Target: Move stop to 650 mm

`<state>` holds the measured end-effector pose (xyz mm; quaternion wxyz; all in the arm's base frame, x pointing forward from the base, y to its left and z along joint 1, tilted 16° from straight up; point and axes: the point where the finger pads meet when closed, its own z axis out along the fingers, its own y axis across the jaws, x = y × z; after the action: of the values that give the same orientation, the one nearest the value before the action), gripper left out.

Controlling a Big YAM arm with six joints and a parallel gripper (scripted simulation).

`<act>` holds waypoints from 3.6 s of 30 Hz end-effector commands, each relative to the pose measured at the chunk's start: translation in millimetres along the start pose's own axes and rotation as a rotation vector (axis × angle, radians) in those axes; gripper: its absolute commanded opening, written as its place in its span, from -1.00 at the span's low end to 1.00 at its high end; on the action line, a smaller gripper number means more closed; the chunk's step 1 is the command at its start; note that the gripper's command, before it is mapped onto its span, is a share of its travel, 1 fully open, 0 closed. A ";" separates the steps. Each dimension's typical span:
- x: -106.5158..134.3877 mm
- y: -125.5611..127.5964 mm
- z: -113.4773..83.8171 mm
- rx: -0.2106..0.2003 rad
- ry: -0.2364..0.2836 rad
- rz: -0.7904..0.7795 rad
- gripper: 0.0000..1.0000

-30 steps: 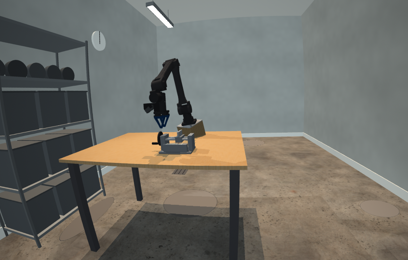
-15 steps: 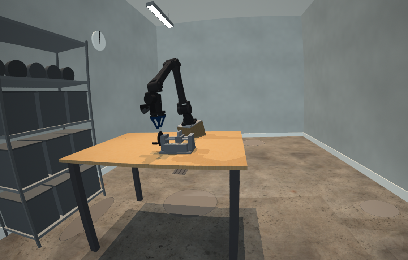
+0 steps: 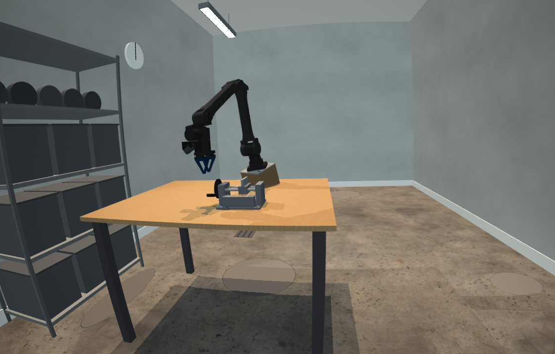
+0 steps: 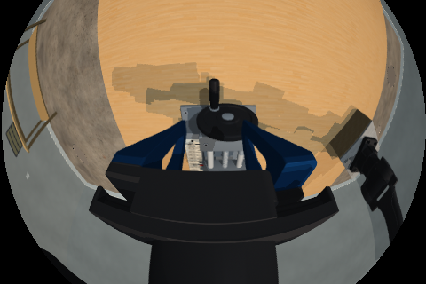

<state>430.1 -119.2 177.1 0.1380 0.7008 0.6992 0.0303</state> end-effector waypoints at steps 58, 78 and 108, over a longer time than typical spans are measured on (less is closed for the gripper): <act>-6.1 6.0 115.7 -0.013 -0.006 -0.003 0.06; -6.1 6.0 115.7 -0.013 -0.006 -0.003 0.06; -8.1 12.0 112.5 -0.025 -0.010 0.000 -0.87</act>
<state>457.2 -133.6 70.2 0.1392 0.6974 0.7023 0.0310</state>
